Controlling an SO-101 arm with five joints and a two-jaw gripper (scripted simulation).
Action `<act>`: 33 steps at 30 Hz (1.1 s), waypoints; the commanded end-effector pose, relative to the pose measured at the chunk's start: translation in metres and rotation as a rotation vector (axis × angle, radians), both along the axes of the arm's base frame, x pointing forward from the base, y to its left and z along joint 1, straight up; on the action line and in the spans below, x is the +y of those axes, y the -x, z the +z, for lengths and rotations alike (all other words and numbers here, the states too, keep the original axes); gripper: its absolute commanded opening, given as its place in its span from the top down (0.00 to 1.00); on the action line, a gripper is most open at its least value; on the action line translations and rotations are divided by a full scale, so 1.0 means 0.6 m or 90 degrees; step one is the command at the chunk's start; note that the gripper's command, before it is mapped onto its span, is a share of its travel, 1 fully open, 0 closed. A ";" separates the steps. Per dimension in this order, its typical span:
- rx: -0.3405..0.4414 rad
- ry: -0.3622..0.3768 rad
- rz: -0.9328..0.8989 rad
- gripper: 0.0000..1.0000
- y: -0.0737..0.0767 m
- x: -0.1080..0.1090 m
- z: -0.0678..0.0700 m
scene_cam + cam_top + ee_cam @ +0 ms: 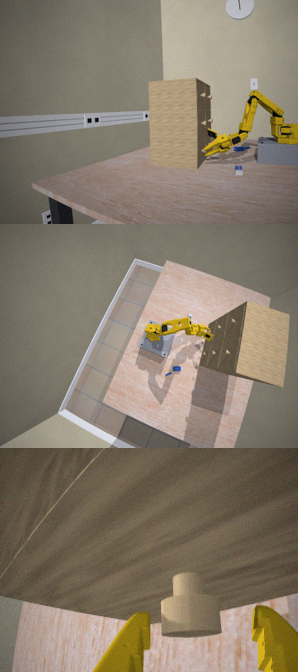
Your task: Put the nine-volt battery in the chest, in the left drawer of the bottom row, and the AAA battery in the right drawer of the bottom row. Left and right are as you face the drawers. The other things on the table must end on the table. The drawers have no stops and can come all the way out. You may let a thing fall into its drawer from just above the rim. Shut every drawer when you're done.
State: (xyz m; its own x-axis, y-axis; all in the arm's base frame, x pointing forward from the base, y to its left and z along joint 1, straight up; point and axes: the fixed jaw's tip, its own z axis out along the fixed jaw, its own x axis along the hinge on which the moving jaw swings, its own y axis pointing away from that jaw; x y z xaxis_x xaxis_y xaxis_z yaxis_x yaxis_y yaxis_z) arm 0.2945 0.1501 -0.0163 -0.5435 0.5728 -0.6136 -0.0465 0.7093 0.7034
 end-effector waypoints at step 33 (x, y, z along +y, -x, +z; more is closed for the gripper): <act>-0.005 -0.008 -0.008 0.79 -0.008 -0.002 0.014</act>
State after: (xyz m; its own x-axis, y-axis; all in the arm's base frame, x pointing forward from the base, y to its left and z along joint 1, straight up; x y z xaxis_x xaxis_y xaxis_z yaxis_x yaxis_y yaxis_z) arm 0.2957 0.1507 -0.0140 -0.5440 0.5725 -0.6134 -0.0459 0.7096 0.7031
